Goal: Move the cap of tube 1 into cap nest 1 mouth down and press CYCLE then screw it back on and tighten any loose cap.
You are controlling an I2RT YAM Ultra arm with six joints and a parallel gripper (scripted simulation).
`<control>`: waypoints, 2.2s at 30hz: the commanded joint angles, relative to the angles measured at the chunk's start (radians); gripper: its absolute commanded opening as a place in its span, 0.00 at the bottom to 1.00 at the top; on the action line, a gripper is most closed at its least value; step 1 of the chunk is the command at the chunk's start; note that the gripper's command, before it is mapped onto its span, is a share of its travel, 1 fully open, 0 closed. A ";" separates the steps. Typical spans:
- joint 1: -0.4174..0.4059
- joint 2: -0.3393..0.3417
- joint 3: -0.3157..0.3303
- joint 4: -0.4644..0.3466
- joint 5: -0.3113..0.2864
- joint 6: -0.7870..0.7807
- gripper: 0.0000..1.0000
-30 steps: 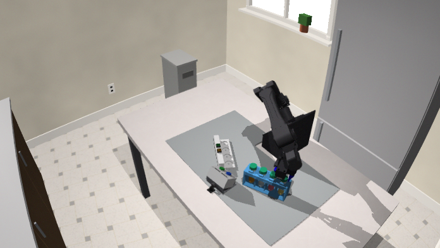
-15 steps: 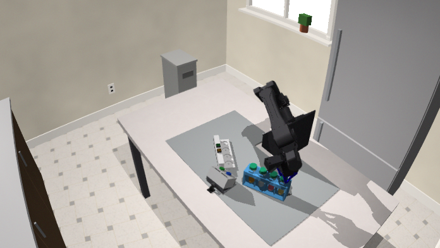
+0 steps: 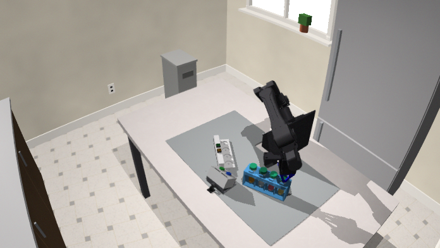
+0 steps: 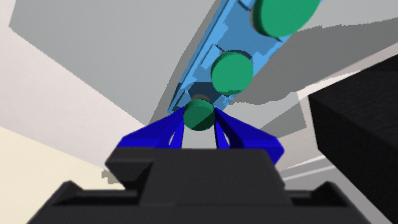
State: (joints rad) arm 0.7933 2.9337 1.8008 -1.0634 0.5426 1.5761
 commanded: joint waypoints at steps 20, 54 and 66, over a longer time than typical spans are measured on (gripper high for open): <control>0.008 -0.007 0.005 -0.001 0.000 -0.435 0.00; 0.009 -0.008 0.006 -0.003 0.000 -1.935 0.00; 0.009 -0.008 0.006 -0.003 -0.001 -2.435 0.00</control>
State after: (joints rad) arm 0.7952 2.9330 1.8023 -1.0653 0.5442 -0.6598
